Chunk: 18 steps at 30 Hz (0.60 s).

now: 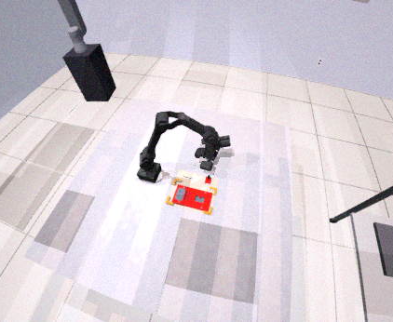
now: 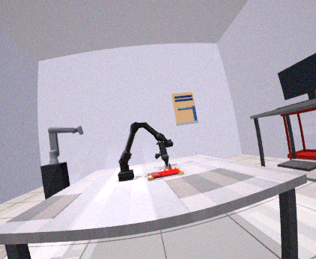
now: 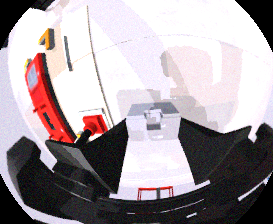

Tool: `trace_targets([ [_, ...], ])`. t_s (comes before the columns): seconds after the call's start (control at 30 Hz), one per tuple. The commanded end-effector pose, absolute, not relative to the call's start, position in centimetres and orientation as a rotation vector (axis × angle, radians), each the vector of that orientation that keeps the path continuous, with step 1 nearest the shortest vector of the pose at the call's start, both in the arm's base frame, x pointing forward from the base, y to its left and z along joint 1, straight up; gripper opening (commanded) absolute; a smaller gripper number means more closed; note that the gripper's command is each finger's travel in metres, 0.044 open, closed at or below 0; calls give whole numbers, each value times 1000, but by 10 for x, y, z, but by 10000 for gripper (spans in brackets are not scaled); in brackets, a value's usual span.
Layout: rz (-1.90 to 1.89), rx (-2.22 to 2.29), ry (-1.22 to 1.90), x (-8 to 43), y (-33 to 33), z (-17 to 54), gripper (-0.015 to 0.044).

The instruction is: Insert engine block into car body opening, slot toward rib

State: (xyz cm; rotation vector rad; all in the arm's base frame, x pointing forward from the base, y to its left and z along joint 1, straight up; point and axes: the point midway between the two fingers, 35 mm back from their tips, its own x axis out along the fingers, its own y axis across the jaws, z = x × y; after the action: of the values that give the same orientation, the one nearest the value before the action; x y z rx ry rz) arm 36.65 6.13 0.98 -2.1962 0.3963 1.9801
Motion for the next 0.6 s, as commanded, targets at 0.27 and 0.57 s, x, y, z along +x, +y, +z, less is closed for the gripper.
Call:
trace_targets([
  [0.27, 1705, -1921, 725, 369, 61, 20, 0],
  [0.57, 1495, -1699, 928, 369, 61, 26, 0],
])
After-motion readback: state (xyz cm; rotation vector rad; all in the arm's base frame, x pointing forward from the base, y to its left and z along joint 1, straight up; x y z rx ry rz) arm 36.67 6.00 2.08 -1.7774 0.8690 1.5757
